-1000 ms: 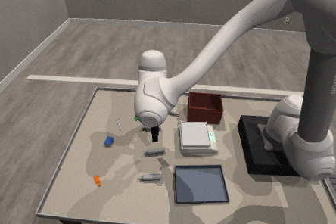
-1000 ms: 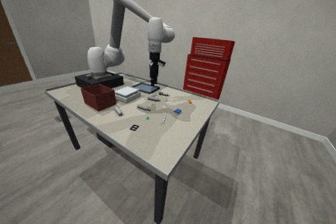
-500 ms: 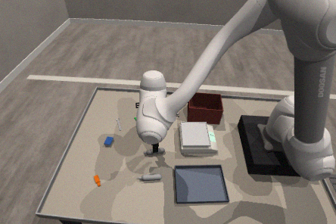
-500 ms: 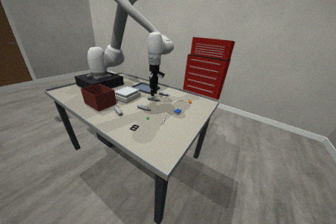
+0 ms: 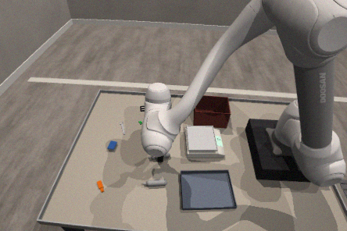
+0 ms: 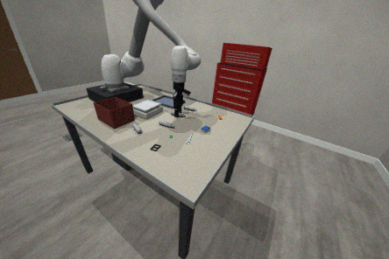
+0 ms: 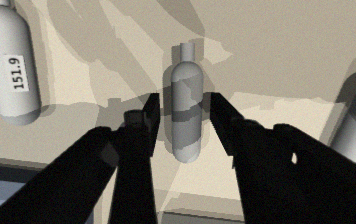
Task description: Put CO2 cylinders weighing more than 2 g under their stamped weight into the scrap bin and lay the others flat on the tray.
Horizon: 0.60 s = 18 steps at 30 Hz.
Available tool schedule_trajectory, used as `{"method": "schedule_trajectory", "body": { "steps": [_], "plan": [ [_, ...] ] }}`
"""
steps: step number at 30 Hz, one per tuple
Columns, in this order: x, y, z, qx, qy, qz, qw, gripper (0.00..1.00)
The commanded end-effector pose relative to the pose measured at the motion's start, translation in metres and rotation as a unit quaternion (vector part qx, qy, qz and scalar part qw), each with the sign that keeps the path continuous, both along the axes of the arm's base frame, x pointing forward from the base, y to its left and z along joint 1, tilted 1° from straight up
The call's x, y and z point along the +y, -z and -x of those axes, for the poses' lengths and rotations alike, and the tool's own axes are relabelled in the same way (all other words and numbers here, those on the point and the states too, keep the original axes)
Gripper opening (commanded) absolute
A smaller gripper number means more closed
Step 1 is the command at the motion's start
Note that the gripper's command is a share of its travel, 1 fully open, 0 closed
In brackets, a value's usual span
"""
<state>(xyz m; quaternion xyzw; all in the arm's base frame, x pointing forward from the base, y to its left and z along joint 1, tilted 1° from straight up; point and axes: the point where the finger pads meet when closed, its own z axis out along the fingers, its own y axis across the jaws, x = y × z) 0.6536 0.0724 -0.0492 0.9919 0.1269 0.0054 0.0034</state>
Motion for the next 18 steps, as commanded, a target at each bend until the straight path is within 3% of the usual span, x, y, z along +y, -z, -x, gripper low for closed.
{"method": "schedule_trajectory", "body": {
  "steps": [1, 11, 12, 18],
  "plan": [
    [-0.0021, 0.0033, -0.0007, -0.002, 0.003, 0.001, 1.000, 0.39],
    [-0.0021, 0.0022, -0.0008, -0.002, 0.003, 0.001, 1.000, 0.39],
    [-0.0021, 0.0022, -0.0008, -0.002, 0.003, 0.001, 1.000, 0.10],
    [-0.0021, 0.0022, -0.0008, -0.002, 0.003, 0.001, 1.000, 0.10]
  ]
}}
